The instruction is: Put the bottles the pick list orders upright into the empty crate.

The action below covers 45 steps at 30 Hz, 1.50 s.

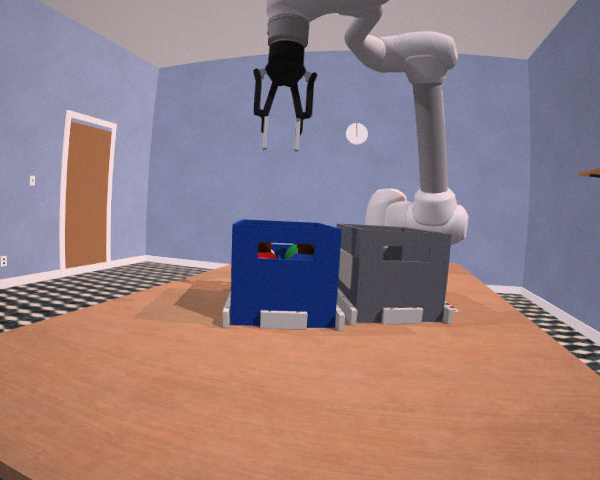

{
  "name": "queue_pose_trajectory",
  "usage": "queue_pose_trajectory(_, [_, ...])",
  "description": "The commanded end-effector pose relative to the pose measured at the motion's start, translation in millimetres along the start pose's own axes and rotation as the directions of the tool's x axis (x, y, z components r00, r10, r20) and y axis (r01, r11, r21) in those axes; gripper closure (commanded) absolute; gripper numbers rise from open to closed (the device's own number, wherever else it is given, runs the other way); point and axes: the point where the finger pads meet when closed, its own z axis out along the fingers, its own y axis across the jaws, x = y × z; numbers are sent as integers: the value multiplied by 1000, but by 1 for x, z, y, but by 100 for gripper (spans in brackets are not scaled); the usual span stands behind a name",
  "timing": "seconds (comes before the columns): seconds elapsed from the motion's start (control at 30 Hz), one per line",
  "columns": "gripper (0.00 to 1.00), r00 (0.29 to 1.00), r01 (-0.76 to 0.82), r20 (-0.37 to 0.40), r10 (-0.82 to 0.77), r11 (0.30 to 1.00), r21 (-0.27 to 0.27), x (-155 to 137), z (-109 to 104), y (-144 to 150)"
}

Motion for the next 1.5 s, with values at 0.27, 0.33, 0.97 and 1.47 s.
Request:
queue_pose_trajectory(0.27, [62, 980, -199, 0, 199, 980, 0, 18, 22, 7])
queue_pose_trajectory(0.33, [62, 980, -199, 0, 199, 980, 0, 18, 22, 7])
queue_pose_trajectory(0.97, [62, 720, -694, 0, 694, 720, 0, 71, 87, 26])
queue_pose_trajectory(1.47, [62, 707, -707, 0, 707, 707, 0, 82, 100, 30])
